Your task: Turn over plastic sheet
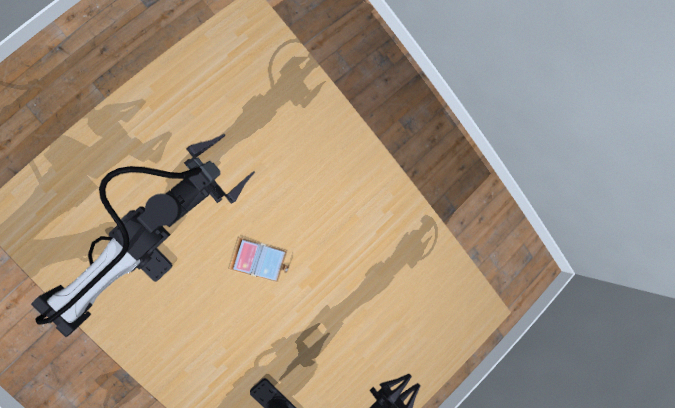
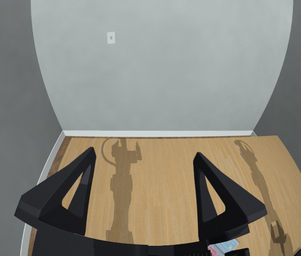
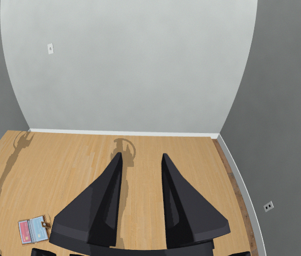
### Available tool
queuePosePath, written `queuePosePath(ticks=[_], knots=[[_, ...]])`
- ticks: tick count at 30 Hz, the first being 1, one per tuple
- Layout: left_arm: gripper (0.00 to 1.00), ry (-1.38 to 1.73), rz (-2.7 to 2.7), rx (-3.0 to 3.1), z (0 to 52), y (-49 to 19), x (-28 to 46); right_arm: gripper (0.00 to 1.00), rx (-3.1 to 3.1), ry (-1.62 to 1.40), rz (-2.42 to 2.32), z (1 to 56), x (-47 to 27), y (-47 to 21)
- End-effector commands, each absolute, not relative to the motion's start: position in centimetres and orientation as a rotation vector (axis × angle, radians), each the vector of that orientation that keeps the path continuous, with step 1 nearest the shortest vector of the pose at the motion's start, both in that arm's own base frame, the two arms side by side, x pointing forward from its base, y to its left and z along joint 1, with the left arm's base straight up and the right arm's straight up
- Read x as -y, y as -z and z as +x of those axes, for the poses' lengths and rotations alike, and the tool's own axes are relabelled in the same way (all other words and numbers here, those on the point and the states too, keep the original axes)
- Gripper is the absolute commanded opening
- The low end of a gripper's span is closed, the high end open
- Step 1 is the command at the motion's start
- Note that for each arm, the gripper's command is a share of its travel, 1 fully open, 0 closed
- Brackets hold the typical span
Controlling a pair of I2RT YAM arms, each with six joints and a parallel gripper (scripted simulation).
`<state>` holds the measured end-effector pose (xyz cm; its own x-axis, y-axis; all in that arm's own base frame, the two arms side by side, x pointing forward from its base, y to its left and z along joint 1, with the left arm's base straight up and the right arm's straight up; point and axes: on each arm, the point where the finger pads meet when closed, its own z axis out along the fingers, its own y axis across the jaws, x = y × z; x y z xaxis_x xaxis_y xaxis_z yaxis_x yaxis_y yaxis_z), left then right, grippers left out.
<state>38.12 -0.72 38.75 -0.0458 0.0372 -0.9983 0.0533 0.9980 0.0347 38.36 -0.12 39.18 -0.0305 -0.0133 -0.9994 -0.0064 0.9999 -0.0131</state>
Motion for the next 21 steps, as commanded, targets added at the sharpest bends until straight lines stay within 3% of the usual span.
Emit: queuePosePath(ticks=[1,2,11,21], knots=[[1.00,0.030,0.267,-1.697,37.2,-36.4,2.8,0.21,-1.658,-0.072,-0.071,38.8,-1.7,-38.3],[1.00,0.044,0.348,-1.730,36.7,-35.1,3.6,0.16,-1.688,-0.100,-0.093,39.0,-2.4,-37.6],[1.00,0.188,0.759,-1.825,33.1,-29.3,7.7,0.16,-1.856,-0.274,-0.224,39.8,-6.8,-33.4],[1.00,0.566,1.203,-1.726,24.5,-24.3,12.8,0.16,-2.224,-0.725,-0.470,37.1,-16.1,-24.8]])
